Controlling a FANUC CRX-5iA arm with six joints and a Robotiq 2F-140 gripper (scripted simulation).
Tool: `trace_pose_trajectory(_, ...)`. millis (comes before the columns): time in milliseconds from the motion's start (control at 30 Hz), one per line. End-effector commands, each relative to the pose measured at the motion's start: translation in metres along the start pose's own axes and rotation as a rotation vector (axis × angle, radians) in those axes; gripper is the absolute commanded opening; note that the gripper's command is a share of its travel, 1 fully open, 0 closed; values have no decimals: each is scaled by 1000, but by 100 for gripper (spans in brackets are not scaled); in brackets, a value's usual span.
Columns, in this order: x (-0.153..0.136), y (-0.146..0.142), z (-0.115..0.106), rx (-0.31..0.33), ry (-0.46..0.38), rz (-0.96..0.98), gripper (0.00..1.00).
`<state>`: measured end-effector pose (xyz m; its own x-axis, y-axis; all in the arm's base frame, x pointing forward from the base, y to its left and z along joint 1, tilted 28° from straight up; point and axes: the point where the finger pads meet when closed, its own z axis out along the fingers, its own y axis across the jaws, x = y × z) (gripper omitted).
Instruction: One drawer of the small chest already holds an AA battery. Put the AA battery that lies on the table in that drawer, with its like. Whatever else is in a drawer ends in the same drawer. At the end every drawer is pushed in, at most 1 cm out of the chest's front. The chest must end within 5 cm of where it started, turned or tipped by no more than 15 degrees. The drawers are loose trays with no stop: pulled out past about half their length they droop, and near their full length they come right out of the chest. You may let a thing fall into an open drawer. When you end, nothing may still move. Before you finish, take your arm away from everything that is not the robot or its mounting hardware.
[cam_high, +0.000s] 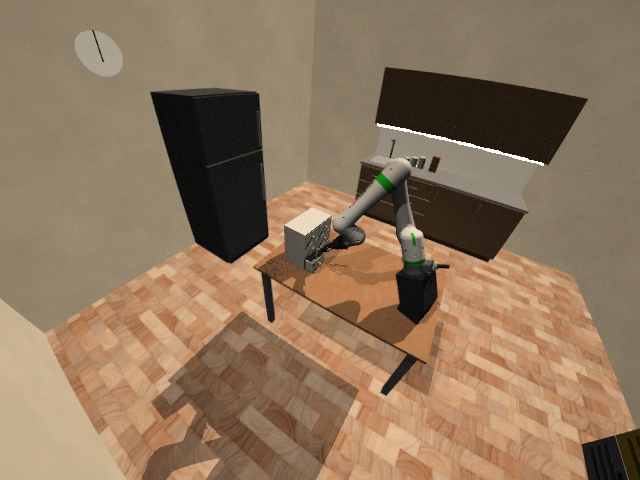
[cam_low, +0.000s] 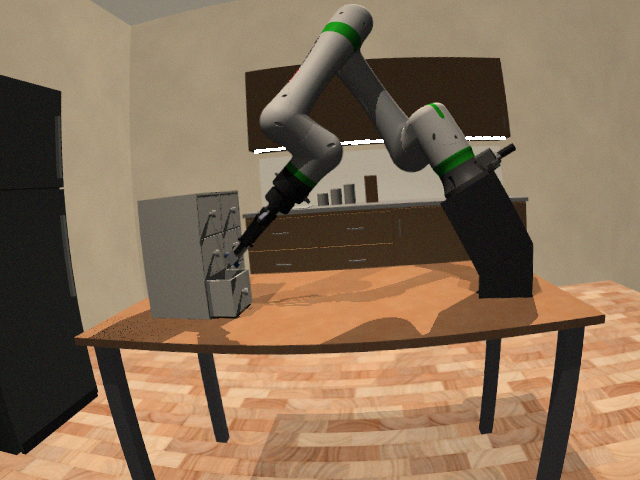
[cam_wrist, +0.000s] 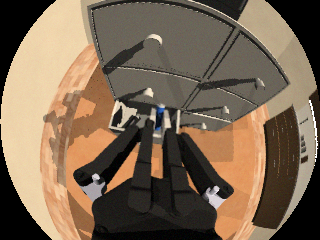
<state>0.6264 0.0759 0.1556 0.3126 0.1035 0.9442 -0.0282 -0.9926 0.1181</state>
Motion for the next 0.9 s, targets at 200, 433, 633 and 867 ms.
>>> trace_pose_trajectory(200, 5, 0, 5, -1, 0, 0, 6)
trace_pose_trajectory(433, 5, 0, 5, -1, 0, 0, 6)
trace_pose_trajectory(633, 5, 0, 5, -1, 0, 0, 6)
trace_pose_trajectory(867, 5, 0, 5, -1, 0, 0, 6)
